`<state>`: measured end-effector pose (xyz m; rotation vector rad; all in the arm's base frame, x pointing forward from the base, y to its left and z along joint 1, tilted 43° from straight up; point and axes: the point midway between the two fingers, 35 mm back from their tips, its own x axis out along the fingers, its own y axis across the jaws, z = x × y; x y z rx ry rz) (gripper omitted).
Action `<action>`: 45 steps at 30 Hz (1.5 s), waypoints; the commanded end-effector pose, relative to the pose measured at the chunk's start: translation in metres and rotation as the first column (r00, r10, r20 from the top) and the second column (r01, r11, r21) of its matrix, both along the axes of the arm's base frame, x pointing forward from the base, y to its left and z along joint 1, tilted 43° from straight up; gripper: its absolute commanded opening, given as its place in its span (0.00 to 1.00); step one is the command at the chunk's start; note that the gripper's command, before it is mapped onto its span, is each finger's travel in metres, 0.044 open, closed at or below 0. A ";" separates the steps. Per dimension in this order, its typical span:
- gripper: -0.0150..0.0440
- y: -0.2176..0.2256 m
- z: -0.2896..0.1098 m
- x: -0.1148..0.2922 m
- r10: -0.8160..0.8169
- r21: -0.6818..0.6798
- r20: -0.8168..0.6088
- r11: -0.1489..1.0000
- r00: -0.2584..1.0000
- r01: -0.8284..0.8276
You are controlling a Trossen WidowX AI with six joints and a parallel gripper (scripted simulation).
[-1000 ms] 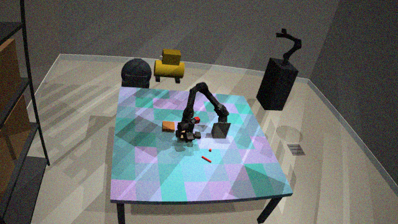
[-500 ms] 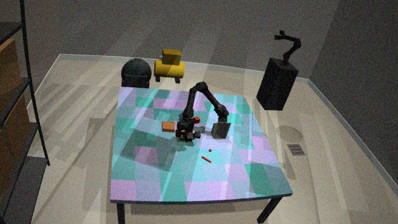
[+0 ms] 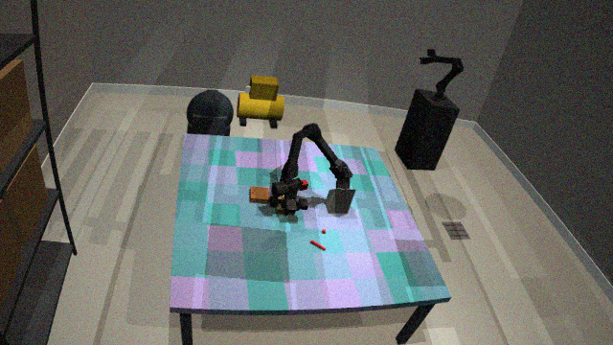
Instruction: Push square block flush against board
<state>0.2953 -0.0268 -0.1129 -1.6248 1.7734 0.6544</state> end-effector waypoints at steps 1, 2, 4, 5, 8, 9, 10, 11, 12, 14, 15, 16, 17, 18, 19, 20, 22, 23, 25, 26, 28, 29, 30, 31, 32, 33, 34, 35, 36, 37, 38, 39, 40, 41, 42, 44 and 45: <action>0.25 -0.009 0.007 -0.002 -0.004 -0.007 0.001 1.000 1.000 0.004; 0.25 -0.010 0.008 -0.002 -0.004 -0.007 0.001 1.000 1.000 0.004; 0.25 -0.012 0.010 -0.003 -0.004 -0.007 0.001 1.000 1.000 0.004; 0.25 -0.014 0.011 -0.003 -0.004 -0.008 0.001 1.000 1.000 0.004; 0.25 -0.012 0.010 -0.003 -0.004 -0.007 0.001 1.000 1.000 0.004; 0.25 -0.012 0.010 -0.003 -0.004 -0.007 0.001 1.000 1.000 0.004; 0.25 -0.011 0.009 -0.002 -0.004 -0.007 0.001 1.000 1.000 0.004; 0.25 -0.010 0.008 -0.002 -0.004 -0.007 0.001 1.000 1.000 0.004; 0.25 -0.008 0.007 -0.002 -0.004 -0.007 0.001 1.000 1.000 0.004; 0.25 -0.006 0.005 -0.001 -0.003 -0.006 0.001 1.000 1.000 0.003; 0.25 -0.005 0.004 -0.001 -0.003 -0.006 0.001 1.000 1.000 0.003; 0.25 -0.004 0.003 0.000 -0.003 -0.006 0.001 1.000 1.000 0.003; 0.25 -0.002 0.002 0.000 -0.003 -0.006 0.001 1.000 1.000 0.003; 0.25 -0.001 0.000 0.000 -0.003 -0.006 0.001 1.000 1.000 0.003; 0.25 0.000 -0.001 0.001 -0.003 -0.005 0.001 1.000 1.000 0.003; 0.25 0.001 -0.002 0.001 -0.003 -0.005 0.001 1.000 1.000 0.003; 0.25 0.003 -0.004 0.001 -0.003 -0.005 0.001 1.000 1.000 0.003; 0.25 0.005 -0.005 0.002 -0.003 -0.005 0.001 1.000 1.000 0.003; 0.25 0.007 -0.007 0.002 -0.003 -0.005 0.002 1.000 1.000 0.003; 0.25 0.008 -0.008 0.002 -0.003 -0.005 0.002 1.000 1.000 0.003; 0.25 0.011 -0.010 0.003 -0.003 -0.005 0.002 1.000 1.000 0.003; 0.25 0.012 -0.012 0.003 -0.003 -0.005 0.002 1.000 1.000 0.003; 0.25 0.013 -0.013 0.003 -0.003 -0.005 0.002 1.000 1.000 0.003; 0.25 0.014 -0.014 0.003 -0.003 -0.005 0.002 1.000 1.000 0.003; 0.25 0.015 -0.015 0.004 -0.004 -0.005 0.002 1.000 1.000 0.004; 0.25 0.017 -0.016 0.004 -0.004 -0.005 0.002 1.000 1.000 0.004; 0.25 0.018 -0.017 0.004 -0.004 -0.005 0.002 1.000 1.000 0.004; 0.25 0.019 -0.018 0.004 -0.004 -0.005 0.002 1.000 1.000 0.004; 0.25 0.020 -0.019 0.004 -0.004 -0.005 0.002 1.000 1.000 0.004; 0.25 0.021 -0.021 0.004 -0.004 -0.005 0.002 1.000 1.000 0.004; 0.25 0.023 -0.022 0.004 -0.004 -0.005 0.002 1.000 1.000 0.004; 0.25 0.024 -0.023 0.004 -0.004 -0.005 0.002 1.000 1.000 0.004; 0.25 0.025 -0.024 0.005 -0.004 -0.005 0.002 1.000 1.000 0.004; 0.25 0.026 -0.025 0.005 -0.004 -0.005 0.002 1.000 1.000 0.004; 0.25 0.026 -0.025 0.005 -0.004 -0.005 0.002 1.000 1.000 0.004; 0.25 0.027 -0.026 0.005 -0.004 -0.005 0.002 1.000 1.000 0.004; 0.25 0.026 -0.020 0.006 -0.002 -0.005 0.006 1.000 1.000 0.002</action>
